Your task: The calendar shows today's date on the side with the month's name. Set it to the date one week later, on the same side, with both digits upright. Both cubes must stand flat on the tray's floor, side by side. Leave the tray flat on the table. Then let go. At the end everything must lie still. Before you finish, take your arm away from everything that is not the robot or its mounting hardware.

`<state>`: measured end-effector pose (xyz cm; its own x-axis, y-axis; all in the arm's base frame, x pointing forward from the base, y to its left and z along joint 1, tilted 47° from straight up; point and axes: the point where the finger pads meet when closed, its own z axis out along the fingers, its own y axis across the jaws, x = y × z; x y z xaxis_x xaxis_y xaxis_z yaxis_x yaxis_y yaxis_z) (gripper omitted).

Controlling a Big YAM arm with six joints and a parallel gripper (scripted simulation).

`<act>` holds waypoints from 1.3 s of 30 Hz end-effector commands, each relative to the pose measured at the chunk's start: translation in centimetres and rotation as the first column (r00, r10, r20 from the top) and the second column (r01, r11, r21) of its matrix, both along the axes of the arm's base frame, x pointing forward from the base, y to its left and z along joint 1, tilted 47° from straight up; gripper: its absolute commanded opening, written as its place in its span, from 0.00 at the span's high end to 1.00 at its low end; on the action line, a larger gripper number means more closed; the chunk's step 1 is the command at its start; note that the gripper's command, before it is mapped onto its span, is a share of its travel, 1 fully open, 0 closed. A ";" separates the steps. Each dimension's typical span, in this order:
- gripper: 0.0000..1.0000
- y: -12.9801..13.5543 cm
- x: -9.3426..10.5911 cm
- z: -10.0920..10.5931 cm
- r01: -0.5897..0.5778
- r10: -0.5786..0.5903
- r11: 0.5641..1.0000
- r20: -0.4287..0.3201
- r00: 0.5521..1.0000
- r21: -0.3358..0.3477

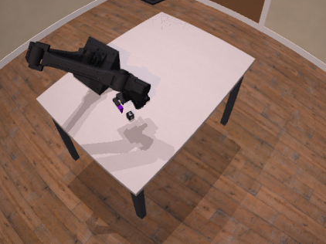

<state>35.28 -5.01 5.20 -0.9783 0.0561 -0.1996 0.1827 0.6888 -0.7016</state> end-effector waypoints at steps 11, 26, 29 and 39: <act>0.00 0.6 0.2 0.2 -0.032 0.032 0.999 0.006 0.999 0.001; 0.56 1.1 -0.6 0.7 -0.043 0.043 0.999 -0.008 0.999 -0.001; 0.56 1.1 -0.6 0.7 -0.043 0.043 0.999 -0.008 0.999 -0.001; 0.56 1.1 -0.6 0.7 -0.043 0.043 0.999 -0.008 0.999 -0.001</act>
